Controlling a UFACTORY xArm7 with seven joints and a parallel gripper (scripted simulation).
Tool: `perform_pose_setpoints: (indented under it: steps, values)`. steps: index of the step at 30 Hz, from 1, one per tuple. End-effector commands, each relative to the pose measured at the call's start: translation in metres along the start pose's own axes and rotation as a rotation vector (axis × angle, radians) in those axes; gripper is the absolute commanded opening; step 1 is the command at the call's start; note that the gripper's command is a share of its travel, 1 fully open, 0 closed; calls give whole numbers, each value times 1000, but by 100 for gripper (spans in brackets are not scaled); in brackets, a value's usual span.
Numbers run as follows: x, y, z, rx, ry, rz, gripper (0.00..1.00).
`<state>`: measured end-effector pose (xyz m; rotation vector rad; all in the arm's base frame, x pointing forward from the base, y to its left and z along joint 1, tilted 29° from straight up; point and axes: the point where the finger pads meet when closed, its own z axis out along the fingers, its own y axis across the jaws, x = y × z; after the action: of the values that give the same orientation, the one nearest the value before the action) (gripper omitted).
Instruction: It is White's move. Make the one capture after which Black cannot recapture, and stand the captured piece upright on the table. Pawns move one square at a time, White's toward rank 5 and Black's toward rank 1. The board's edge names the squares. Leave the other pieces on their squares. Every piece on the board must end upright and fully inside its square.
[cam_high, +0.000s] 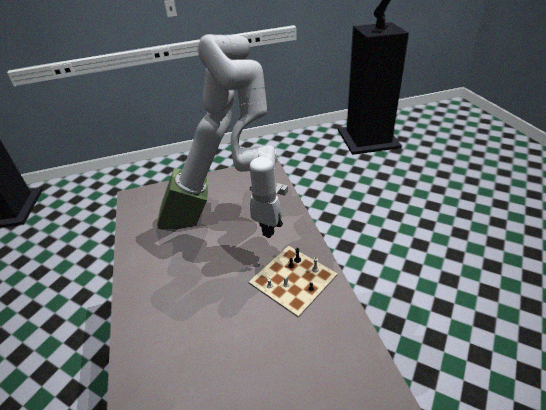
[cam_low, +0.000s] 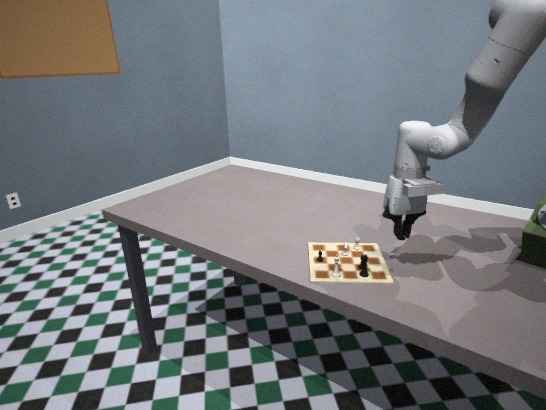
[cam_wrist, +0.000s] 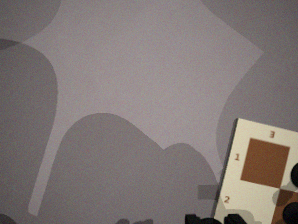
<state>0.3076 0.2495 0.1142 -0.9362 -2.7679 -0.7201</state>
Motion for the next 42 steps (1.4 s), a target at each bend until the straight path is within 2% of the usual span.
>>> perform_pose_setpoints:
  steps: [1, 5, 15, 24, 33, 42]
  values:
    - [0, 1, 1, -2, -1, 0, 0]
    - [0, 1, 8, -1, -1, 0, 0]
    - [0, 0, 45, 0, -1, 0, 0]
    - [0, 0, 58, -1, -1, 0, 0]
    - [1, 0, 89, -1, -1, 0, 0]
    - [1, 0, 93, -1, -1, 0, 0]
